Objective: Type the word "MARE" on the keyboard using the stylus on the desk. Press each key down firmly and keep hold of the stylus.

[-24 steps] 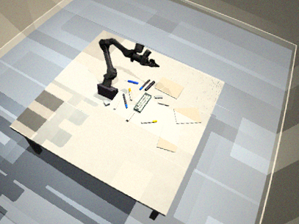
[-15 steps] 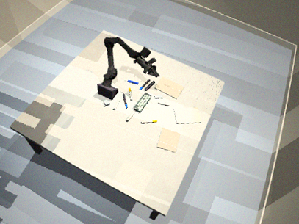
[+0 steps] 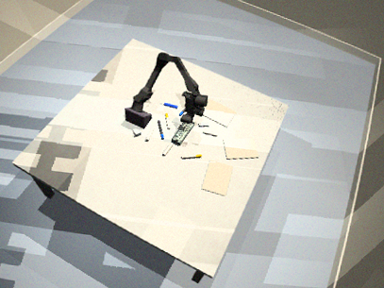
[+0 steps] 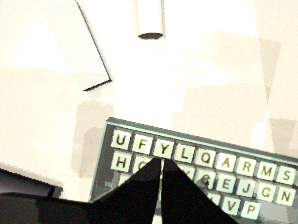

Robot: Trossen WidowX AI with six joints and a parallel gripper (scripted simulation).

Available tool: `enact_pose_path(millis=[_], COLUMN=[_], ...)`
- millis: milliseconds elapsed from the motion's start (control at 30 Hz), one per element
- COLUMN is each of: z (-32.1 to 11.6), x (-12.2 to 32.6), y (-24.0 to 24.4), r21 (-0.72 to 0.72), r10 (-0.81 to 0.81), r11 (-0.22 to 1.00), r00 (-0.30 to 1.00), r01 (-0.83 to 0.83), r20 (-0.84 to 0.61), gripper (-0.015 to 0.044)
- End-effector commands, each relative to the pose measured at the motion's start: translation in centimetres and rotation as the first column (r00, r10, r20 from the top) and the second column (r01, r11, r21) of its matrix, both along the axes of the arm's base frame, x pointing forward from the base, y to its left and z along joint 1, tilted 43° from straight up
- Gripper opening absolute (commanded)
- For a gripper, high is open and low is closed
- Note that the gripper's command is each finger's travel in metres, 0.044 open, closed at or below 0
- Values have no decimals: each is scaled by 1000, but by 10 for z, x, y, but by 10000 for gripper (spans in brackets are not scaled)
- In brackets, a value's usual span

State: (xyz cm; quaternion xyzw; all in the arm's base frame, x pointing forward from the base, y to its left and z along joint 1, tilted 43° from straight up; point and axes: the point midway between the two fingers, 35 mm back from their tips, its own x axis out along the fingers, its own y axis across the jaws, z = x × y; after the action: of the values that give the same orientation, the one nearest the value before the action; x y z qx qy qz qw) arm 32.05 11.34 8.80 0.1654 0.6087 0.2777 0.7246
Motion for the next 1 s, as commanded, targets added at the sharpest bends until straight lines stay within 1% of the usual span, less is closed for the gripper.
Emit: enact_pose_path(millis=[0, 400, 467, 600, 967], z=[-17, -17, -23, -56, -58], x=[-16, -16, -15, -12, -12], y=[18, 18, 11, -24, -26], r21=[92, 92, 90, 89, 89], r10=[48, 48, 48, 48, 48], r11=[995, 995, 996, 996, 996], r00=[969, 969, 969, 969, 969], r01=[-27, -27, -27, -27, -27], r20=[-242, -242, -242, -242, -242], gripper=[0, 0, 0, 0, 0])
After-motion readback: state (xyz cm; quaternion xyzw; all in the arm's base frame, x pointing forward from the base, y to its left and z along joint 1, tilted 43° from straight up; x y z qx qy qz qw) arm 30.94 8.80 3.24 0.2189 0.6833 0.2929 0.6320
